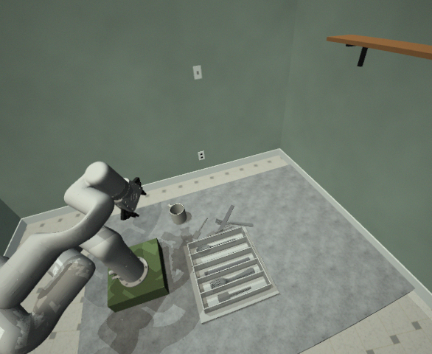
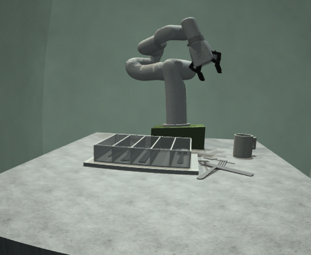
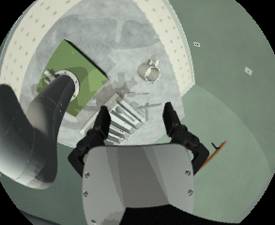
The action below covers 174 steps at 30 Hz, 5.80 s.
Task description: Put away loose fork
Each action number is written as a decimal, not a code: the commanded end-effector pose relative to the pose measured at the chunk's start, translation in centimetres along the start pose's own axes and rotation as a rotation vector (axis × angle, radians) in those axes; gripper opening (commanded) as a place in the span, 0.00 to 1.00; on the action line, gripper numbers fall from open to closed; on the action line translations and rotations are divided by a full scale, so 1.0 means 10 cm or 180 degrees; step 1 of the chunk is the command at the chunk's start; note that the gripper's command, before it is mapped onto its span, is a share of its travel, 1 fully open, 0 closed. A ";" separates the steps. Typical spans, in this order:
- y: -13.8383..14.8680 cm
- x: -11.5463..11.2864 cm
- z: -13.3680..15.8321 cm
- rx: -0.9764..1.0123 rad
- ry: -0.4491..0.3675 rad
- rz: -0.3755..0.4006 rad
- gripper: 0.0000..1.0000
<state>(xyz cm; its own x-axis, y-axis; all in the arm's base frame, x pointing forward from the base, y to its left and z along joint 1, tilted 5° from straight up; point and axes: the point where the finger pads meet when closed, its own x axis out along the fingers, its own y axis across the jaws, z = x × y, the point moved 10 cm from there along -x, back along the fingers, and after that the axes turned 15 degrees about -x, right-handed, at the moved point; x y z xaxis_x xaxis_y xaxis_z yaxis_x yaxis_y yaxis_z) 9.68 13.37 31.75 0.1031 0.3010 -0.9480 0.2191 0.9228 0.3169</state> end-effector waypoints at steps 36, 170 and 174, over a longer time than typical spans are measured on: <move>1.07 0.10 1.81 -0.0146 -0.0080 -0.0753 1.00; 0.35 2.84 3.88 -0.0217 0.0196 -0.1286 0.30; 0.33 2.89 3.88 -0.0217 0.0196 -0.1286 0.30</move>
<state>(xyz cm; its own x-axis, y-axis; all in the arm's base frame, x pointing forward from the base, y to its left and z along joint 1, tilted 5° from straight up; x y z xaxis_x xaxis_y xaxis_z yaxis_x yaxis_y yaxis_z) 50.92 15.78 6.93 -0.0410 -0.0782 -0.9961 0.1650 0.9827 -0.0839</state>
